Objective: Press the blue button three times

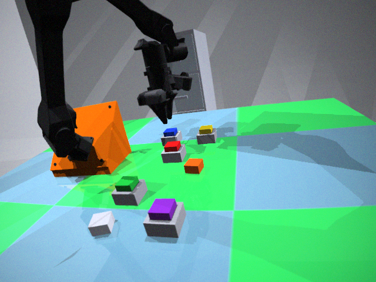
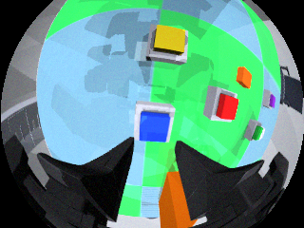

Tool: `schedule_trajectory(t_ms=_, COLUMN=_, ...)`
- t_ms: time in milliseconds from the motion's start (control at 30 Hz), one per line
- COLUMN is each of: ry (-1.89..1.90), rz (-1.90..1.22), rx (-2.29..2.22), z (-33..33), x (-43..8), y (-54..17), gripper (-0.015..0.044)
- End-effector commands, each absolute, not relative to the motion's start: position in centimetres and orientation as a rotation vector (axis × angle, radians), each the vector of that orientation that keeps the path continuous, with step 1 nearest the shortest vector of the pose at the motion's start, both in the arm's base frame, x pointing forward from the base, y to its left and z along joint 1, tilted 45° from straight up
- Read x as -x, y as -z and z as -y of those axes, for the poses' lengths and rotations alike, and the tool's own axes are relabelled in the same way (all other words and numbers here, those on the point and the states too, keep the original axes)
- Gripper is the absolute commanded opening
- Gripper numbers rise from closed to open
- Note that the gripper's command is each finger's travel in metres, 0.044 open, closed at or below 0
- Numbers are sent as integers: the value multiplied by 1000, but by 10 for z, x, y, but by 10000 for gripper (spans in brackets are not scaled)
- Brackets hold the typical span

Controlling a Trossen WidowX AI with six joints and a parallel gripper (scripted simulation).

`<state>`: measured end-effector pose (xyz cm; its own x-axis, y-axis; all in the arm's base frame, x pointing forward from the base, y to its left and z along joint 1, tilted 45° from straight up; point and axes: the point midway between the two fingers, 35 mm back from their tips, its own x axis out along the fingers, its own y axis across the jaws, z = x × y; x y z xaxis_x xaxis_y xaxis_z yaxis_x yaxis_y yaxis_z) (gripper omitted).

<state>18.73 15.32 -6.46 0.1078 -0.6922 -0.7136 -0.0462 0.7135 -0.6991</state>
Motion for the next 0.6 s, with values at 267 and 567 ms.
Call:
schedule_trajectory(t_ms=267, ry=525, rz=-1394, rx=667, z=-152, x=-188, y=65, gripper=20)
schedule_trajectory(t_ms=567, ry=525, rz=-1394, rx=667, z=-144, x=-190, y=74, gripper=20)
